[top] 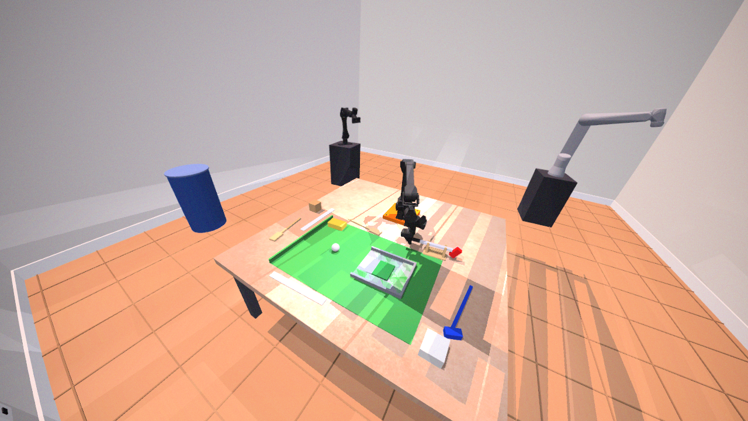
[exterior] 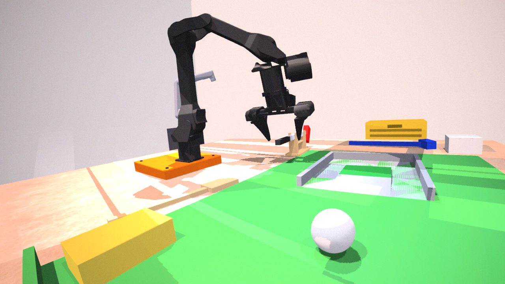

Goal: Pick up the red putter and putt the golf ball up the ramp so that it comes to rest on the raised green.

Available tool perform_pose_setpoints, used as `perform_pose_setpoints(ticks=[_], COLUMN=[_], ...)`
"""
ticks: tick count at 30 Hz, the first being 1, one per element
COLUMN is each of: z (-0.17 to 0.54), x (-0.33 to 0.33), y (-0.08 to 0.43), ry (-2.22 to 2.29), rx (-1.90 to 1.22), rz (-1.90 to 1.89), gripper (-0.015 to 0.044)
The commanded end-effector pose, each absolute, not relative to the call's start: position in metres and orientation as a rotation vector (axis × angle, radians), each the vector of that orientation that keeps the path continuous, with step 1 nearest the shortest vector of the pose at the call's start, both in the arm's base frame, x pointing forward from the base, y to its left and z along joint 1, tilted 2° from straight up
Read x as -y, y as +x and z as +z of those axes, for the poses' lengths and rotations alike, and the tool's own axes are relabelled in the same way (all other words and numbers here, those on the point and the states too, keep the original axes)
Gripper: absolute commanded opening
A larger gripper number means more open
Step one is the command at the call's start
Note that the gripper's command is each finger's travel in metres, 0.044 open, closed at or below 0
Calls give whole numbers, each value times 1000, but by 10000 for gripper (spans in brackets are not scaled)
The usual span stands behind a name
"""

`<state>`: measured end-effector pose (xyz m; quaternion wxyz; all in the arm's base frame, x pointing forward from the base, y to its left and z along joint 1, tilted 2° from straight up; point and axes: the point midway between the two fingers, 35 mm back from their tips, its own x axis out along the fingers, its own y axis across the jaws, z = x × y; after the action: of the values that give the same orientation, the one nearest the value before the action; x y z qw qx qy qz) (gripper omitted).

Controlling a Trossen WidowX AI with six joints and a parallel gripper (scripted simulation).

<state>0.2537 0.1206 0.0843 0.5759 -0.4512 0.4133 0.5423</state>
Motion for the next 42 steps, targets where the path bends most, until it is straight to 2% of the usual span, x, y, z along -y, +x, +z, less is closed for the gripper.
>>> perform_pose_setpoints(ticks=[1, 23, 38, 42], z=[73, 50, 53, 53], x=[-121, -120, -120, -120], y=[252, 253, 255, 255], ry=[-1046, -1046, -1053, -1053], rx=[-978, -979, -975, -975], rz=[1279, 1279, 1271, 1271], gripper=[440, 440, 46, 20])
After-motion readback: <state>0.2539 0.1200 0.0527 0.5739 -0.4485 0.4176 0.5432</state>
